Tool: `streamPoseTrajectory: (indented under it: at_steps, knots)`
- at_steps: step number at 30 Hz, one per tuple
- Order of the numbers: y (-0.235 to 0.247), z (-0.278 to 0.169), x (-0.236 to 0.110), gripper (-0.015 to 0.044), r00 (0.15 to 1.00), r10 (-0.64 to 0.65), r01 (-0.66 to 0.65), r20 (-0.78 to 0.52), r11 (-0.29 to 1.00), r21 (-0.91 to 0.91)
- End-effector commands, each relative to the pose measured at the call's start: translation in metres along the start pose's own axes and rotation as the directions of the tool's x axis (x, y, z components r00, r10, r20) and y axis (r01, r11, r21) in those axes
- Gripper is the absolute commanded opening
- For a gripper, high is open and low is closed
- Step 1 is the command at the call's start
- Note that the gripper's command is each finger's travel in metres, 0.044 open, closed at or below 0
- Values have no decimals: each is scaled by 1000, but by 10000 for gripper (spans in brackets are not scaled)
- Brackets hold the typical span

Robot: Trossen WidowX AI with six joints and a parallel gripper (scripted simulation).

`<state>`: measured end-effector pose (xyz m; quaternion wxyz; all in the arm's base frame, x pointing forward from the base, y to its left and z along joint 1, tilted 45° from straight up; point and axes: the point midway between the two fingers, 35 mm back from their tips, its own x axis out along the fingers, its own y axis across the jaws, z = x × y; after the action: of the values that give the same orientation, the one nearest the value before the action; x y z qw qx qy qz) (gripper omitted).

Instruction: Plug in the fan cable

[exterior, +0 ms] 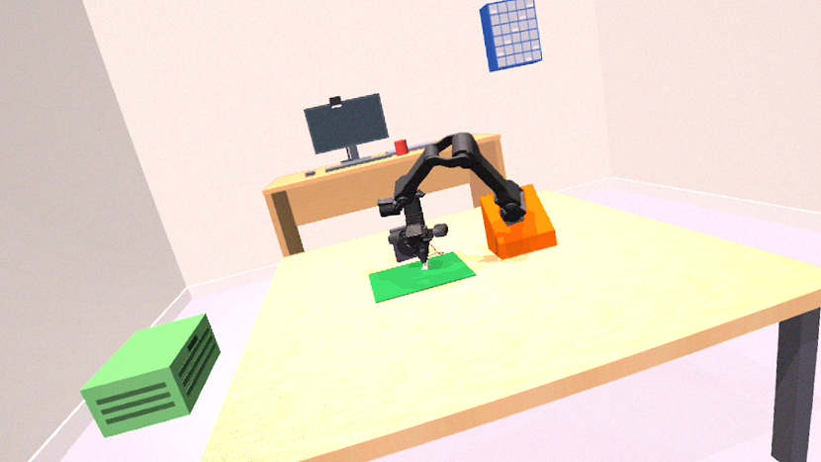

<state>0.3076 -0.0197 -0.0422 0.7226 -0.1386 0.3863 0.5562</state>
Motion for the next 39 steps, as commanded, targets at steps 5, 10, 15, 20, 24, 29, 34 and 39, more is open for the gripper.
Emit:
streamPoseTrajectory:
  at_steps: [5, 10, 15, 20, 24, 29, 34, 39]
  knots:
    - [0, 0, 2, 0, 1000, 0, 0, 3, 1000, 7]
    - [0, 0, 3, 0, 1000, 0, 0, 3, 1000, 7]
    - [0, 0, 6, 0, 1000, 0, 0, 3, 1000, 7]
    - [0, 0, 9, 0, 1000, 0, 0, 4, 1000, 7]
    - [0, 0, 12, 0, 1000, 0, -1, 4, 1000, 7]
    - [0, 0, 15, 0, 1000, 1, -1, 4, 1000, 7]
    - [0, 0, 18, 0, 1000, 1, -1, 4, 1000, 7]
    - [0, 0, 16, 53, 1000, -2, 2, 1, 1000, 1]
